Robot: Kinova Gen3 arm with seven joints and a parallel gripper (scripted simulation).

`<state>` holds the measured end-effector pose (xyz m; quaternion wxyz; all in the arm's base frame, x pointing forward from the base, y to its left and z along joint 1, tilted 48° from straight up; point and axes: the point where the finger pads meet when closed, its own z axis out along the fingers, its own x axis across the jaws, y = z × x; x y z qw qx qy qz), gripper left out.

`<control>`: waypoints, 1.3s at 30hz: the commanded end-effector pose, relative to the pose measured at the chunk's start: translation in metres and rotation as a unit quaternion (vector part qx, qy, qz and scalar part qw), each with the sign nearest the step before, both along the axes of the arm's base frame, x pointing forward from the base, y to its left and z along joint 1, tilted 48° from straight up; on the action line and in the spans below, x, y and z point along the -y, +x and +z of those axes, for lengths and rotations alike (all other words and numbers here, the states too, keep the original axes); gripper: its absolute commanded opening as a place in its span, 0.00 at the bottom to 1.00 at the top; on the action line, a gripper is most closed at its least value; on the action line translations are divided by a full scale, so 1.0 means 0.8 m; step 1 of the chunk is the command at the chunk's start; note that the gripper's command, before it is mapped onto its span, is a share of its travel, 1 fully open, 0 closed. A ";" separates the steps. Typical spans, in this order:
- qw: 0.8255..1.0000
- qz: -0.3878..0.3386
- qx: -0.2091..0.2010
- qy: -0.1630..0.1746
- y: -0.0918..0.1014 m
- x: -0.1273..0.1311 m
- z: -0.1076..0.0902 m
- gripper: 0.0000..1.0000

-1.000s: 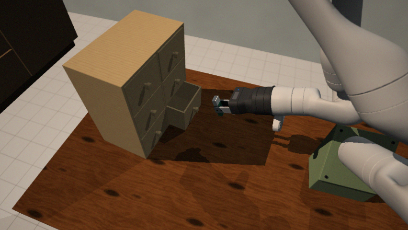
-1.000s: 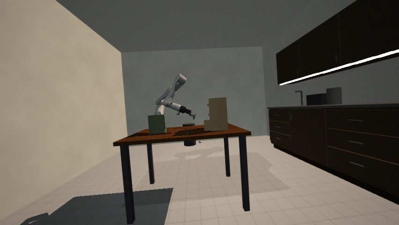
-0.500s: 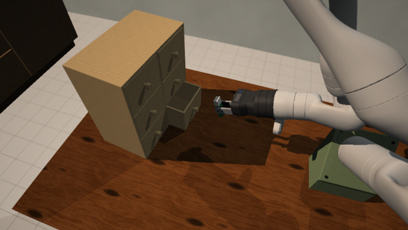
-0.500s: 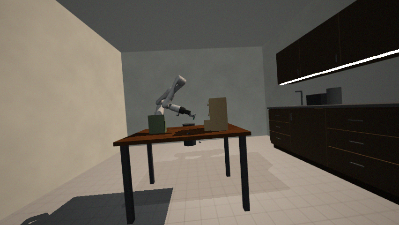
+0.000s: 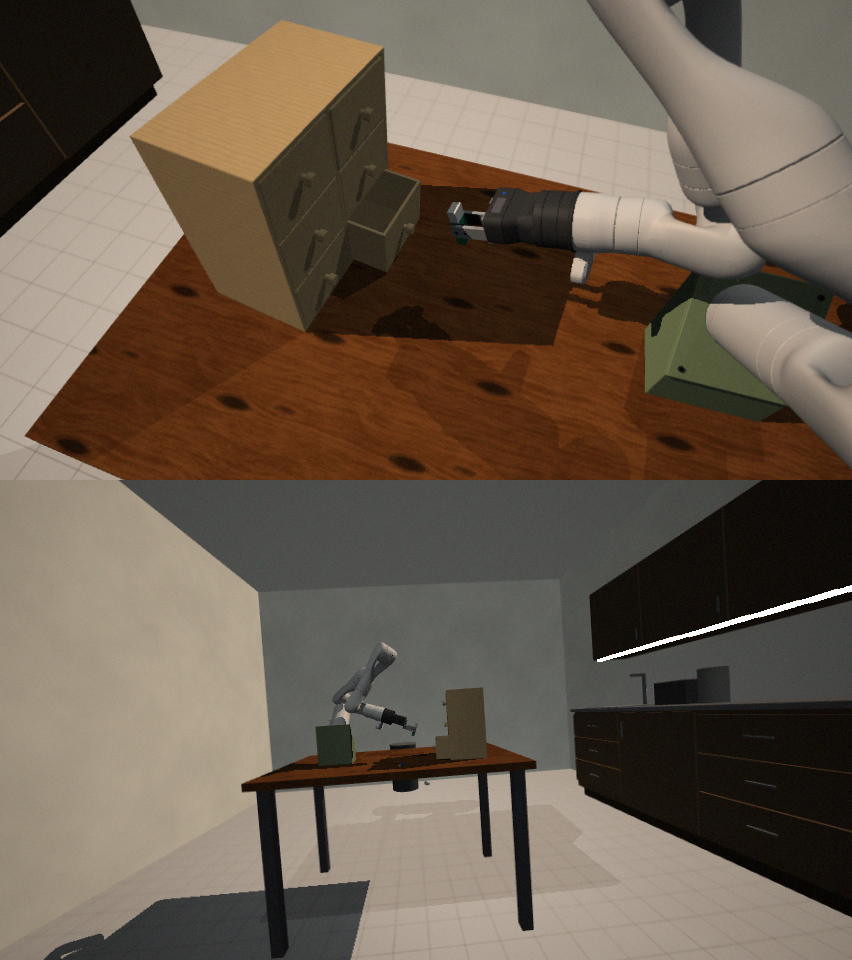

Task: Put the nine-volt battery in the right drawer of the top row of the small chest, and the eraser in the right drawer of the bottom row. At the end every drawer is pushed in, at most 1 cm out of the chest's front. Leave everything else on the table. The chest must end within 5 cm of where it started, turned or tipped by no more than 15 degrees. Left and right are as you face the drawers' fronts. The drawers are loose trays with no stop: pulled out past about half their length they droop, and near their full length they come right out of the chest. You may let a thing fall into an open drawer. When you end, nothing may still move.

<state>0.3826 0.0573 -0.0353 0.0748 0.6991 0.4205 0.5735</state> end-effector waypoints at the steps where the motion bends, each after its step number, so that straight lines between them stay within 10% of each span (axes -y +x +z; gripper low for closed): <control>1: 1.000 -0.001 0.000 0.001 -0.001 0.000 -0.001 0.45; 39: 1.000 -0.002 0.000 0.001 0.045 -0.006 -0.006 0.45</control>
